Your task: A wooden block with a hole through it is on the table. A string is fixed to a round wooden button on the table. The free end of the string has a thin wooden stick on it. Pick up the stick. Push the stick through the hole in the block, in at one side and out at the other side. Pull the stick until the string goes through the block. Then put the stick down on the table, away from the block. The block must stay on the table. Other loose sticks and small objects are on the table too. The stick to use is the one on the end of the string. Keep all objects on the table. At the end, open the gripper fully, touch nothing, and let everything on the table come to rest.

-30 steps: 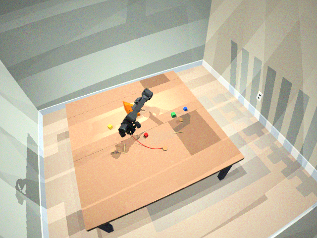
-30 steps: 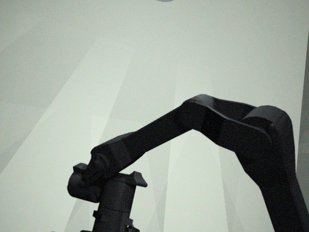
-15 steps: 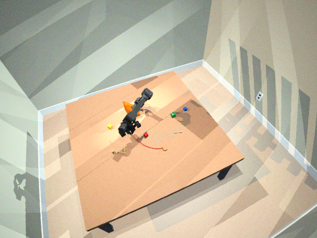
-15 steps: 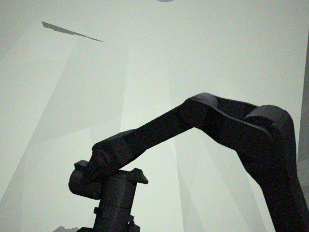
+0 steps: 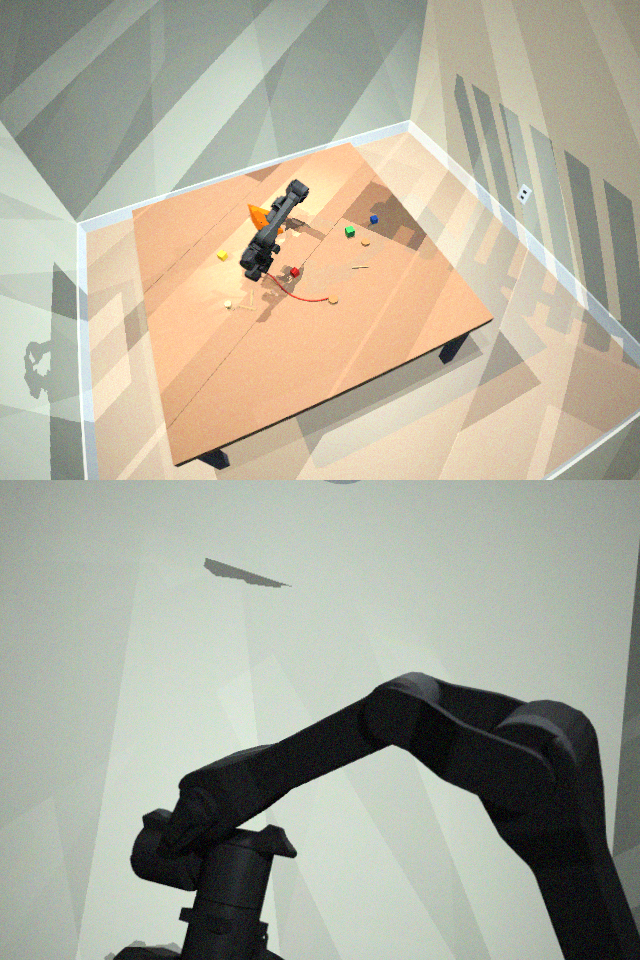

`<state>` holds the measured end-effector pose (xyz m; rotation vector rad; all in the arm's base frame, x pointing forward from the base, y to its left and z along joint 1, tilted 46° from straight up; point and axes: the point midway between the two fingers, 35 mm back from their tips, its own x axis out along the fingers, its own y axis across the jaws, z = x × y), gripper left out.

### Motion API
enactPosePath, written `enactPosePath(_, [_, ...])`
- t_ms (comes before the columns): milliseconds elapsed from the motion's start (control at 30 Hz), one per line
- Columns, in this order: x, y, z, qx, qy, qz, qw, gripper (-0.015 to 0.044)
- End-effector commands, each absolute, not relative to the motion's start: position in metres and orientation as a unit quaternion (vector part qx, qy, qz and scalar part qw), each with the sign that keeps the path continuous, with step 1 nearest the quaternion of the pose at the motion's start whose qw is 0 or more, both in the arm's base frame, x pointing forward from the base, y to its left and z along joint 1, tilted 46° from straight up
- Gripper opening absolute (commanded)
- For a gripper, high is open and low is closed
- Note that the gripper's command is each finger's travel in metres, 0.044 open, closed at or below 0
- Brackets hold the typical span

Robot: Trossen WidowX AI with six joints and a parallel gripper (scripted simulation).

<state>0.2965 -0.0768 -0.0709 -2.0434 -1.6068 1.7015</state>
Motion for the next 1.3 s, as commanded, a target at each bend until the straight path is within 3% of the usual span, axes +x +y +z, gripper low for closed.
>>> enactPosePath(0, [0.303,-0.077,-0.070,-0.659,-0.558,0.503,-0.035,0.0000])
enactPosePath(633, [0.319,-0.075,-0.069,-0.609,-0.694,0.286,-0.255,0.0000])
enactPosePath(1267, [0.334,-0.072,-0.068,-0.488,-0.750,0.036,-0.446,0.0000])
